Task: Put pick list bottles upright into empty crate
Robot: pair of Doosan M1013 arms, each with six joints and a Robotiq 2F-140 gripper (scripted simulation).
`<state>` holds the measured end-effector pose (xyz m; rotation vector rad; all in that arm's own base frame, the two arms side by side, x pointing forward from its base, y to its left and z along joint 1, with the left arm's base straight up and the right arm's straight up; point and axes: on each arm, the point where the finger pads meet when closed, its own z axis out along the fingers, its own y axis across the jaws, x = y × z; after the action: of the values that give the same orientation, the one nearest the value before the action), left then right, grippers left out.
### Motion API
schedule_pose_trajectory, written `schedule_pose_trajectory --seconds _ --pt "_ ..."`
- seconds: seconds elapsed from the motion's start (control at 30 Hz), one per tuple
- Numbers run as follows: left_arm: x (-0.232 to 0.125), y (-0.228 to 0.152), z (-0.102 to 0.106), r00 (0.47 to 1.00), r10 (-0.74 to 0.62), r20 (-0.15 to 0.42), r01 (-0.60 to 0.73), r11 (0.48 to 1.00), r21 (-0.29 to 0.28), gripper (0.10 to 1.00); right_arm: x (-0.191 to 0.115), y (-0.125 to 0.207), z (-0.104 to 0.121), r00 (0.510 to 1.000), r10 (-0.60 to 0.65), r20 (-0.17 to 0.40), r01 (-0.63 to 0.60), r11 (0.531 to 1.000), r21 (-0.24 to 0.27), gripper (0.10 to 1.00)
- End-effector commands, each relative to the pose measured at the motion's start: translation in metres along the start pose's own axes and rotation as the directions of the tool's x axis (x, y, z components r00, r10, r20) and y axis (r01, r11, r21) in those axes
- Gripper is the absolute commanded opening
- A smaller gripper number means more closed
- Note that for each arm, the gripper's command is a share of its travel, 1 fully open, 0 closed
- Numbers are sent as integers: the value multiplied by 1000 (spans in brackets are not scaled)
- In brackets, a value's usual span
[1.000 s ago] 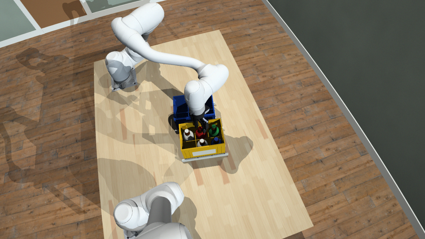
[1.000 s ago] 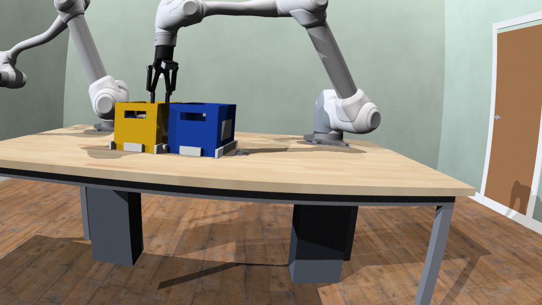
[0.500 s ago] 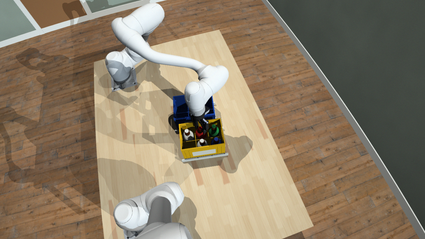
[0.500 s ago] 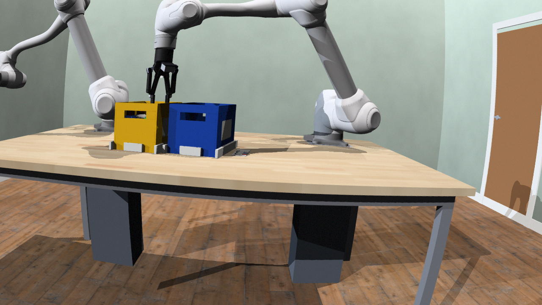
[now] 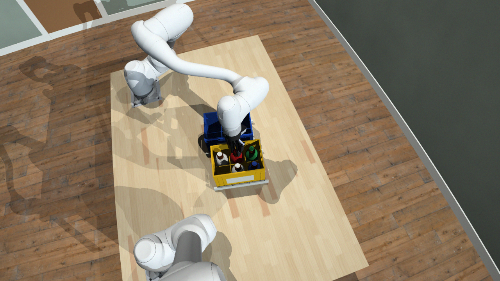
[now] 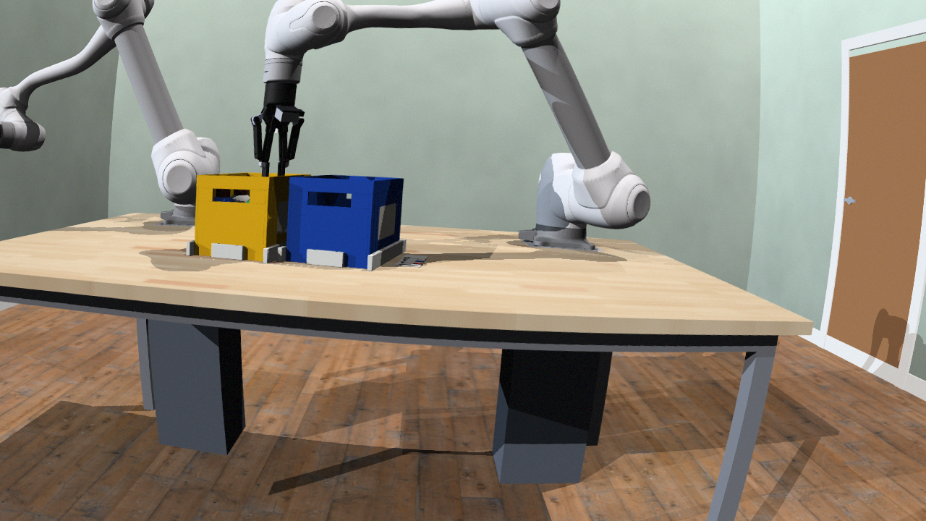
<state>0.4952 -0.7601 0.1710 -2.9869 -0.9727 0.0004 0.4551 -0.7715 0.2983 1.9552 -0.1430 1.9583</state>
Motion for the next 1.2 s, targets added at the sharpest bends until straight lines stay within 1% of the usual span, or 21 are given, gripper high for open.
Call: schedule_pose_trajectory --seconds 0.0,1.03,1.17 --pt "0 0 -1 1000 0 0 0 1000 -2 99 1 0 0 1000 -2 -1 2 1000 0 1000" --pt "0 0 -1 1000 0 0 0 1000 -2 99 1 0 0 1000 -2 -1 2 1000 0 1000" --pt "0 0 -8 1000 0 0 0 1000 -2 99 1 0 0 1000 -2 -1 2 1000 0 1000"
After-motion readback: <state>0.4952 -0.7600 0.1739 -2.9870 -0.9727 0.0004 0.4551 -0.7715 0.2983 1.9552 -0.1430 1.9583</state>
